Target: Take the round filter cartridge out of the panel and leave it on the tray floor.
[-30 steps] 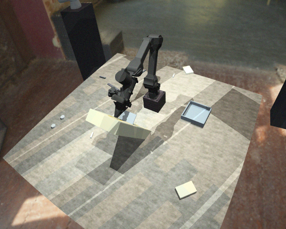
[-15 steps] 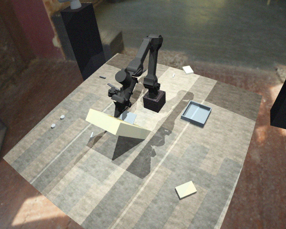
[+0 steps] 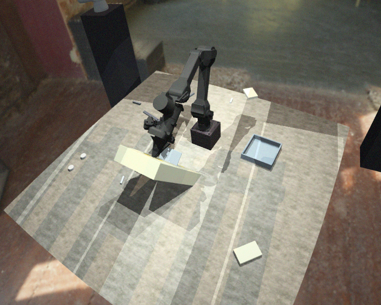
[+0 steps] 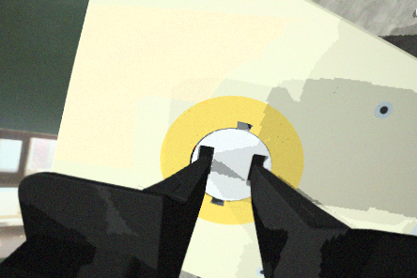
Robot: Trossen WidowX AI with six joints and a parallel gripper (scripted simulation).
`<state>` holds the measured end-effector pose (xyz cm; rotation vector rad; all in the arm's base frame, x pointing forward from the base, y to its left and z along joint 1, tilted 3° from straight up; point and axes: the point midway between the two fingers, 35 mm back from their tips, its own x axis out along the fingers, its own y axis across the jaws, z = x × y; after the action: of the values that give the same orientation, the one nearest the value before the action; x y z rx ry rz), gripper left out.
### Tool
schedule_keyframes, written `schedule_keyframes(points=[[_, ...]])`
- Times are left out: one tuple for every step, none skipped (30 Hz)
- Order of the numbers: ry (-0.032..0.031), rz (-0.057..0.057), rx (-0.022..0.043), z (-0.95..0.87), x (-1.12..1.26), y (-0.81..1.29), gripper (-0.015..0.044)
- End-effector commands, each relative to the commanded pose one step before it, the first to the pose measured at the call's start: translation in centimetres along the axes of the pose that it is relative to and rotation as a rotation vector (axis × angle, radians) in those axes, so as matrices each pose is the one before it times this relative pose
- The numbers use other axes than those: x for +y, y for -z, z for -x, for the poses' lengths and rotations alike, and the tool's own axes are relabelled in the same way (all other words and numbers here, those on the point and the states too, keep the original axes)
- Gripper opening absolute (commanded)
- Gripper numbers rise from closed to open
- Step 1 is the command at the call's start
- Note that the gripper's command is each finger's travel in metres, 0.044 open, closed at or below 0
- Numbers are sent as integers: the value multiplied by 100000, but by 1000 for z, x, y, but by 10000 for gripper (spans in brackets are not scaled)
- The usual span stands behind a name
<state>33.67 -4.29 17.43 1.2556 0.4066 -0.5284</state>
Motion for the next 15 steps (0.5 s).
schedule_keyframes(points=[[-137, 443, 407, -18, 40, 46, 117], [-2, 0, -1, -25, 0, 0, 117], [-5, 0, -2, -74, 0, 0, 117], [-6, 0, -2, -100, 0, 0, 117], [-5, 0, -2, -83, 0, 0, 117], [-2, 0, -1, -28, 0, 0, 117], [0, 0, 0, 0, 0, 0, 117], [0, 0, 0, 0, 0, 0, 117], [-2, 0, -1, -27, 0, 0, 117], [-5, 0, -2, -80, 1, 0, 117], [-8, 0, -3, -134, 0, 0, 117], [-9, 0, -3, -156, -1, 0, 117], [-8, 0, -3, -138, -1, 0, 117], [-5, 0, -2, -83, -1, 0, 117], [-2, 0, -1, -28, 0, 0, 117]])
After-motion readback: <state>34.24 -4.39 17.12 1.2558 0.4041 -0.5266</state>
